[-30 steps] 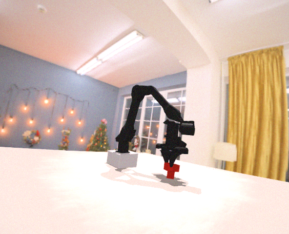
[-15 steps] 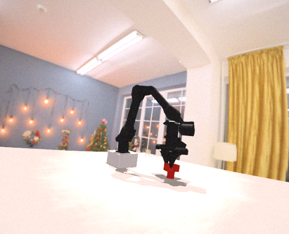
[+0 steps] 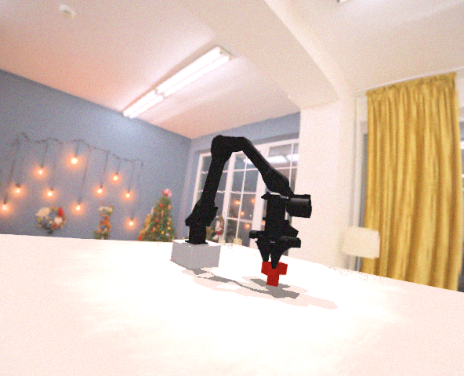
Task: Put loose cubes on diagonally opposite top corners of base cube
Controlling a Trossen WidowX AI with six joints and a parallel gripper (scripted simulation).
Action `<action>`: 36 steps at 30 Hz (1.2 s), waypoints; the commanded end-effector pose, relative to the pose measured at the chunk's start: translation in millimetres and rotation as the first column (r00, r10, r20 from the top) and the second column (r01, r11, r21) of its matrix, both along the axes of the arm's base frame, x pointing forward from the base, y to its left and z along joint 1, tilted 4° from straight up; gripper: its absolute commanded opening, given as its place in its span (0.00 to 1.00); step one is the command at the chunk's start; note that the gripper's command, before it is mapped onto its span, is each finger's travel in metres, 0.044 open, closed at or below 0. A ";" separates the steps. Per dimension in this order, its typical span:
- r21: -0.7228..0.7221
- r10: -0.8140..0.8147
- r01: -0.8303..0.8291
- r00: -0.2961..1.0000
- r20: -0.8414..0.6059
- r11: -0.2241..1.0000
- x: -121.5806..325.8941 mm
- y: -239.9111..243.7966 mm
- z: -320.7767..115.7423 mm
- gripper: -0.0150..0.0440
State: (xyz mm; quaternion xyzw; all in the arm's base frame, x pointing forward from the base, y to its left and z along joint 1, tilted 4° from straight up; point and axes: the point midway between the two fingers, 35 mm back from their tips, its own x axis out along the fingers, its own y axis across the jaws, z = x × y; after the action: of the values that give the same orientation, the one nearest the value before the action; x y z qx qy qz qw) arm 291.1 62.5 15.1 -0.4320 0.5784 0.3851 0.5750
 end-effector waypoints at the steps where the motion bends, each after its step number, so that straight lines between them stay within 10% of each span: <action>1: -0.004 0.006 -0.006 1.000 -0.001 1.000 -0.3 -0.6 -0.6 0.60; 36: 0.000 0.000 0.000 1.000 0.000 1.000 -1.8 3.8 61.1 0.60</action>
State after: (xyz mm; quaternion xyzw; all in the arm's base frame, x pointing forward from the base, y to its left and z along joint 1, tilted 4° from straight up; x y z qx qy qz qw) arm 288.1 65.6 69.9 -0.4332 0.5786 0.3876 0.5722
